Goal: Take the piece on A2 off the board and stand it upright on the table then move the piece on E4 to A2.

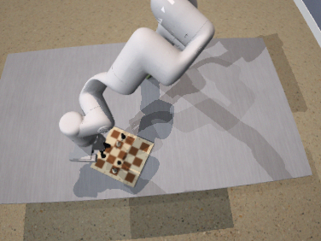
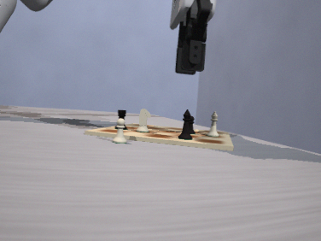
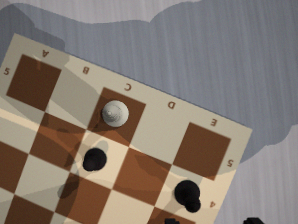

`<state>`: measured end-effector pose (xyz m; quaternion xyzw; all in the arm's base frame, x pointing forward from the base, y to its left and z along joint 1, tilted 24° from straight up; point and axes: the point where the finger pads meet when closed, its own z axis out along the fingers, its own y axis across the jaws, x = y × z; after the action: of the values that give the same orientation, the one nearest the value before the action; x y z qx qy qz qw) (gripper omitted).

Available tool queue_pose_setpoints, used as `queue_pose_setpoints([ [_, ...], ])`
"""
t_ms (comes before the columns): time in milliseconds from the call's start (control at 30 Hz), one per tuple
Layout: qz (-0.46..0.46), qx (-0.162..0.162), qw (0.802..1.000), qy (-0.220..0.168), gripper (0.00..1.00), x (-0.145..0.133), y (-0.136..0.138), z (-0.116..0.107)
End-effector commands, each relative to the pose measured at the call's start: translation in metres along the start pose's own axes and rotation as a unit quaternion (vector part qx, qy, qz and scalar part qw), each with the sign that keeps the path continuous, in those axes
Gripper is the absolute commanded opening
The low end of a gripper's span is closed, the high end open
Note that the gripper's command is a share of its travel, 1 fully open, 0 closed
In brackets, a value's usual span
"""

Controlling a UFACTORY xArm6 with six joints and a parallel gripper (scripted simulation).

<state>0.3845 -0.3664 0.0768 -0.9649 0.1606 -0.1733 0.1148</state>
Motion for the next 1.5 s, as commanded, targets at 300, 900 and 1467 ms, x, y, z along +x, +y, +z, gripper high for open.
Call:
queue_pose_setpoints([
  [300, 0.000, -0.001, 1.000, 0.002, 0.39, 0.002, 0.001, 0.013],
  [900, 0.000, -0.001, 1.000, 0.002, 0.39, 0.002, 0.001, 0.036],
  [1467, 0.000, -0.001, 1.000, 0.002, 0.39, 0.003, 0.001, 0.048],
])
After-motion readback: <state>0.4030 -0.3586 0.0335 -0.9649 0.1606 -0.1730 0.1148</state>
